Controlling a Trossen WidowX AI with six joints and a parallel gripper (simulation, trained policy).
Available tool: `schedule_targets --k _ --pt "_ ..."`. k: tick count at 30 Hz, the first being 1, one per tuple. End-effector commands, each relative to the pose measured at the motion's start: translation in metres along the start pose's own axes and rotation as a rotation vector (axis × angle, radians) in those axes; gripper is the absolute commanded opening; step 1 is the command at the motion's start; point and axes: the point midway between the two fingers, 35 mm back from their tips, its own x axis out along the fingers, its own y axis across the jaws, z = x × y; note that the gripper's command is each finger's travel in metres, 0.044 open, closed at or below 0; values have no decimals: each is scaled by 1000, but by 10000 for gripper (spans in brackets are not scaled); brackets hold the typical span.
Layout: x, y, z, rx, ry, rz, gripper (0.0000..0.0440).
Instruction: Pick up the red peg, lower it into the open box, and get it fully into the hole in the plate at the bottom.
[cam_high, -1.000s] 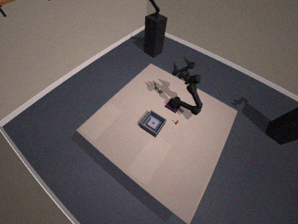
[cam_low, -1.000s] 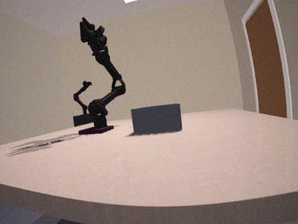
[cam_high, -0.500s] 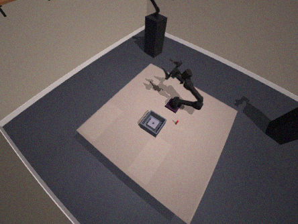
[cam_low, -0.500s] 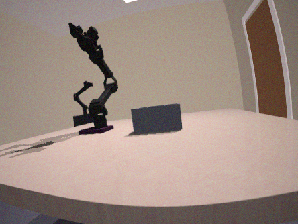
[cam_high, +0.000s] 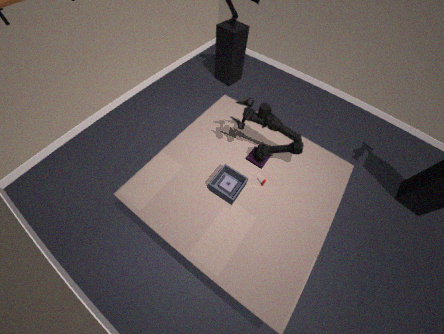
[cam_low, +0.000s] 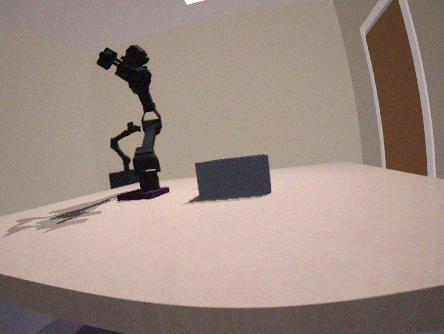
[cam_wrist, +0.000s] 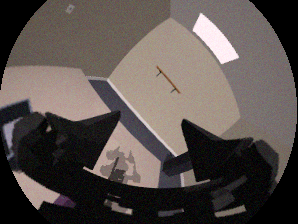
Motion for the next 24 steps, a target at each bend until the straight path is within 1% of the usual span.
schedule_targets --k 1,7,13,18,24 --pt "8 27 -10 61 57 98 440" --pt "13 71 -19 147 144 254 440" --pt "7 117 -25 219 244 407 440" --pt "-7 154 -27 269 339 528 440" --pt "-32 194 -28 313 460 656 440"
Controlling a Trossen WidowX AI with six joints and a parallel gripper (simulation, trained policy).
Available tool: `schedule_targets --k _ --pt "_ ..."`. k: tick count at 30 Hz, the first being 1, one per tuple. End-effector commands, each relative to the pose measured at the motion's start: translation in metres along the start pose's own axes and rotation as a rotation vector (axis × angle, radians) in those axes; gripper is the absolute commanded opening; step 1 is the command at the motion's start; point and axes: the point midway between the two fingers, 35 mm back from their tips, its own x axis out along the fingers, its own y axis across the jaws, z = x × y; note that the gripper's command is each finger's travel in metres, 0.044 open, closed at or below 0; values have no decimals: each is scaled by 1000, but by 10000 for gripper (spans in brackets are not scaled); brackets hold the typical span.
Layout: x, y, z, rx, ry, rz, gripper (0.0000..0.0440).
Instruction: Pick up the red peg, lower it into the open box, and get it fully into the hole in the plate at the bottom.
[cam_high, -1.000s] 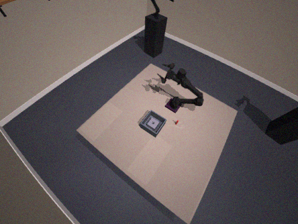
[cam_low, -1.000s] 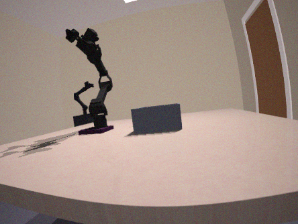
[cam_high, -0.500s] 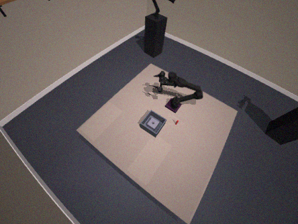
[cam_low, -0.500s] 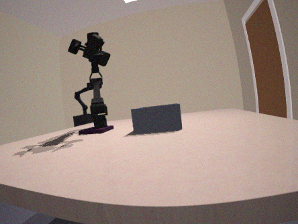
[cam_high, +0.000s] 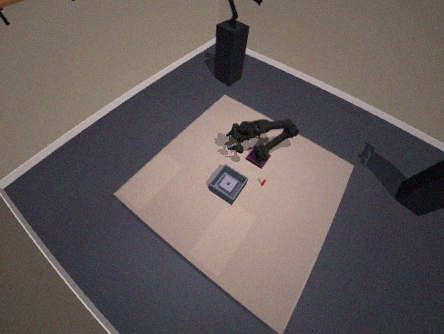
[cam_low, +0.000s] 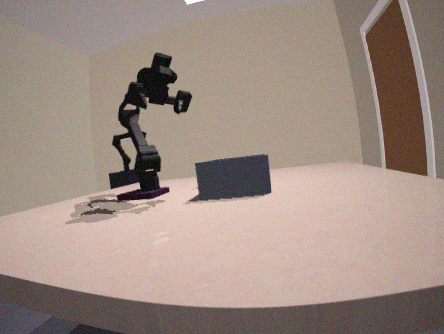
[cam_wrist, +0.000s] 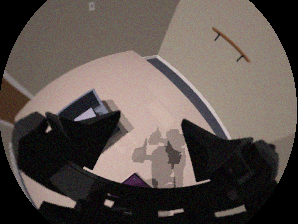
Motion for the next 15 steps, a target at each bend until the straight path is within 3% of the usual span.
schedule_targets --k 1,15 --pt "-1 25 -8 35 69 61 440" --pt "-23 110 -58 105 353 214 440"
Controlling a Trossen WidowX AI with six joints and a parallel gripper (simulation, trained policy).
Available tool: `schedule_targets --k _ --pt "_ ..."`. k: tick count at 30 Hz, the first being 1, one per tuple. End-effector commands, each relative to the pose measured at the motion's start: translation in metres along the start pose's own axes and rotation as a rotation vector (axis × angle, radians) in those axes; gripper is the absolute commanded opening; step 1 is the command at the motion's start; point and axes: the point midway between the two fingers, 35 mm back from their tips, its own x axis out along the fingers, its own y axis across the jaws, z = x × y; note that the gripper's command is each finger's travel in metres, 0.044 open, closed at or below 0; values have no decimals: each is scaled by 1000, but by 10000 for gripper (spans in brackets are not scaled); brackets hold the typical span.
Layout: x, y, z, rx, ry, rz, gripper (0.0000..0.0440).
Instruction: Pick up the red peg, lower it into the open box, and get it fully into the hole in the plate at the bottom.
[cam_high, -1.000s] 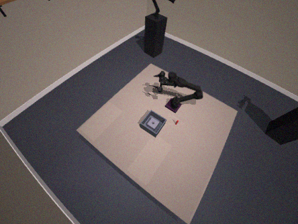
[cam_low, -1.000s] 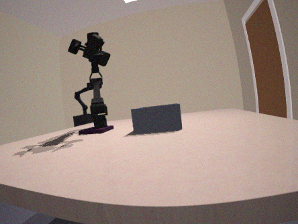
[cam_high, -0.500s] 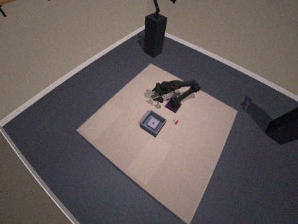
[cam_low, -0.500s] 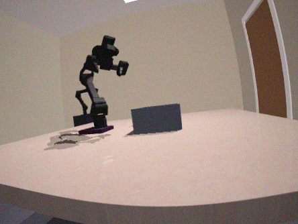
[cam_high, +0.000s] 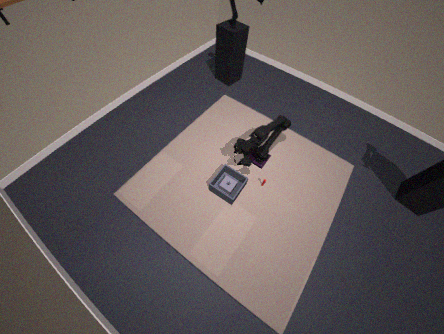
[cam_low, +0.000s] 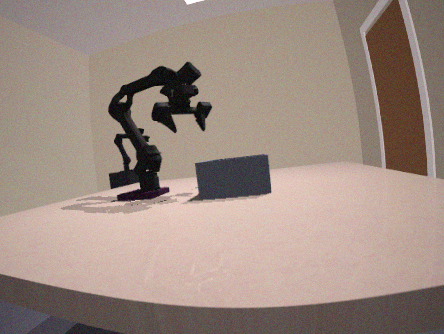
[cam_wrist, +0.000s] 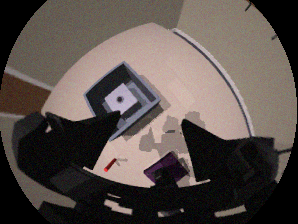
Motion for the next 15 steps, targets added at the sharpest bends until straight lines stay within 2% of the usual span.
schedule_targets --k 1,15 --pt "-3 19 -15 20 66 22 440" --pt "-13 74 -91 71 320 19 440"
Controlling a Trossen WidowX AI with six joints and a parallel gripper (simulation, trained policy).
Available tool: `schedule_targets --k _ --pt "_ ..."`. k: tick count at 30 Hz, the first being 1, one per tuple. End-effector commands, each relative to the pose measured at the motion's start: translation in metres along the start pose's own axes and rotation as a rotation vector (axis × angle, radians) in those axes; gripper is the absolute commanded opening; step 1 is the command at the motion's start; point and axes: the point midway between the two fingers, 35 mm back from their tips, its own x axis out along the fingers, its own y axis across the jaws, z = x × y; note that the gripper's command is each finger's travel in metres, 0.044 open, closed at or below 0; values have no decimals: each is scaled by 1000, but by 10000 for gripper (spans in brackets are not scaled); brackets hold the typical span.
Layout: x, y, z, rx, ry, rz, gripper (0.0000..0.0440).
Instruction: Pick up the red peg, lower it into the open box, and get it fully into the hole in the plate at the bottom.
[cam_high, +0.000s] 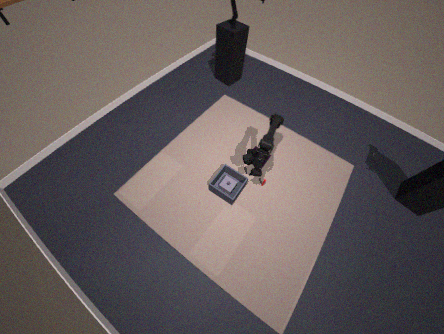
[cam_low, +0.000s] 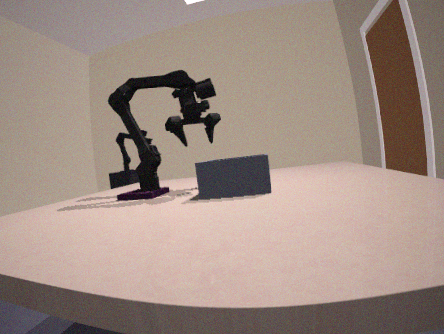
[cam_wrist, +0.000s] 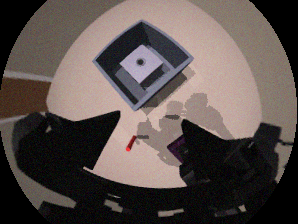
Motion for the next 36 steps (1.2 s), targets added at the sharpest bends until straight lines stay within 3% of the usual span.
schedule_targets --k 1,15,31,33,36 --pt "1 11 -22 18 63 -10 440" --pt "23 38 -96 35 207 -72 440" --pt "86 57 -138 15 185 -39 432" --pt "93 57 -140 4 182 -38 420" --pt "102 55 -143 -11 185 -49 355"
